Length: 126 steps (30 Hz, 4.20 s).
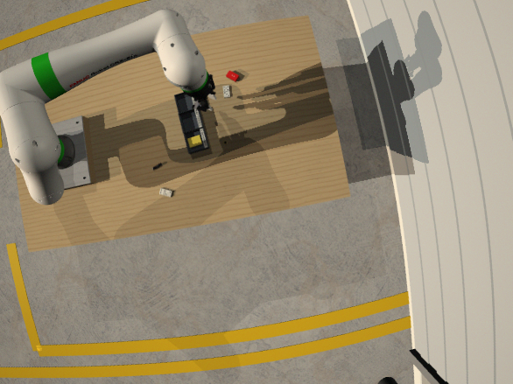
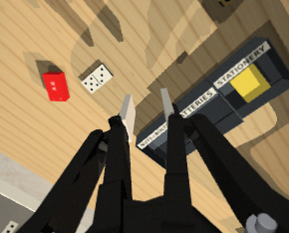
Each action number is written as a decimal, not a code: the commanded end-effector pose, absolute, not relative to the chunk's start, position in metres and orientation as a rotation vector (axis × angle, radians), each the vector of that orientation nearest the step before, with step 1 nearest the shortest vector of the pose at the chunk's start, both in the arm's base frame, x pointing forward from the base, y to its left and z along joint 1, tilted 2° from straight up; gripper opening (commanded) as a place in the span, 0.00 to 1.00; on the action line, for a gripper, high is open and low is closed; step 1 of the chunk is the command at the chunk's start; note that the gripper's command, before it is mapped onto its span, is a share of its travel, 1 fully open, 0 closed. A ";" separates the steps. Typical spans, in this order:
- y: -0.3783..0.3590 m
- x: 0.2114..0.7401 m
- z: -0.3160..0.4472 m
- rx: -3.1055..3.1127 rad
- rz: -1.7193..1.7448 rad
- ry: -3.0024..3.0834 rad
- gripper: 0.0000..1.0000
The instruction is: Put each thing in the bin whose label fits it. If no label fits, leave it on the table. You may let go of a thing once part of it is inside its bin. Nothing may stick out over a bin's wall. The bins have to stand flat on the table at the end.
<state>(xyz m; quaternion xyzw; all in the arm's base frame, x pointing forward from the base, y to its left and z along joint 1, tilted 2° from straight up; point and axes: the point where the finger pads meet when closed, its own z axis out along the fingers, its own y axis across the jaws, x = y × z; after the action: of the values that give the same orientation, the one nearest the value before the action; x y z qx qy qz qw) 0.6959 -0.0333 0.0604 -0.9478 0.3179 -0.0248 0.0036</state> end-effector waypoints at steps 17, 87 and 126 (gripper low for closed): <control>0.079 0.812 0.069 -2.875 -0.041 1.301 0.33; 0.075 0.810 0.033 -2.875 -0.041 1.301 0.33; 0.074 0.811 -0.008 -2.875 -0.041 1.301 0.22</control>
<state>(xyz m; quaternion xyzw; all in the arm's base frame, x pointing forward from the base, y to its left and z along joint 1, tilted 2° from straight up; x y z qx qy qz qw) 0.8105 0.0742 -0.0086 -0.9109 0.4123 -0.0128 -0.0073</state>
